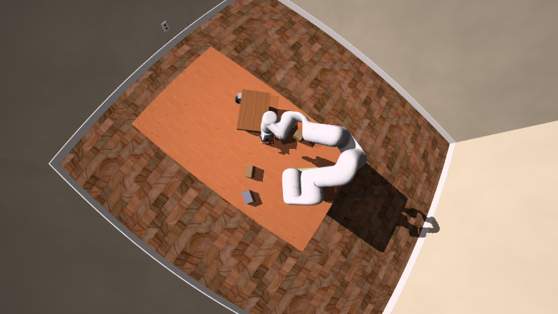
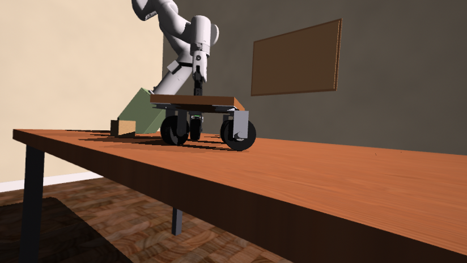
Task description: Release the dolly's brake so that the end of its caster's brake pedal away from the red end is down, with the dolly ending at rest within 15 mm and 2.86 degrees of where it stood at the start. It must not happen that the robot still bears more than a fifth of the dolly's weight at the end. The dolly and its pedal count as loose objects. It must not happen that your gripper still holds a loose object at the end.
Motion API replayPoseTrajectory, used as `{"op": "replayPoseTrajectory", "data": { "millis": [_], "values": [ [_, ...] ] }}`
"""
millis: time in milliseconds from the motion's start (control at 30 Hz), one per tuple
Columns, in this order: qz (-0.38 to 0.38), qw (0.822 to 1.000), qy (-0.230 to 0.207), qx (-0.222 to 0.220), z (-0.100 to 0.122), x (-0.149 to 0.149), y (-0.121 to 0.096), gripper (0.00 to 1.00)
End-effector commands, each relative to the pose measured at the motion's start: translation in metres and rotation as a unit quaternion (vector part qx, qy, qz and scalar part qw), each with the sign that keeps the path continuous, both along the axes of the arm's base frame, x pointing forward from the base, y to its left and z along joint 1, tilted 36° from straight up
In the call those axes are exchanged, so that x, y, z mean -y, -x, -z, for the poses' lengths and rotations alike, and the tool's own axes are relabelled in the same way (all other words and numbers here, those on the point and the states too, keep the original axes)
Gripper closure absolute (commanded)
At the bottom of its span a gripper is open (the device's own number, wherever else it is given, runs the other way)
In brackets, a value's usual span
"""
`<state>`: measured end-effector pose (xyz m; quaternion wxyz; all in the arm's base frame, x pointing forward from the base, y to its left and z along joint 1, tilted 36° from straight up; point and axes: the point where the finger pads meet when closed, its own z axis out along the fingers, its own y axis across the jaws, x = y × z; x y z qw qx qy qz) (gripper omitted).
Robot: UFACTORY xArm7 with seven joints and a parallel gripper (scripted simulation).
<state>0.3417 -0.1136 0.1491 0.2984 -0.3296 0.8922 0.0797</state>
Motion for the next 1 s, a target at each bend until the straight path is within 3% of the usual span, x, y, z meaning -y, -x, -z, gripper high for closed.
{"op": "replayPoseTrajectory", "data": {
  "millis": [0, 967],
  "values": [
    [0.001, 1.000, 0.001, 0.001, 0.002, 0.000, -0.002, 1.00],
    [0.001, 1.000, 0.001, 0.001, 0.041, -0.016, -0.025, 1.00]
  ]
}}
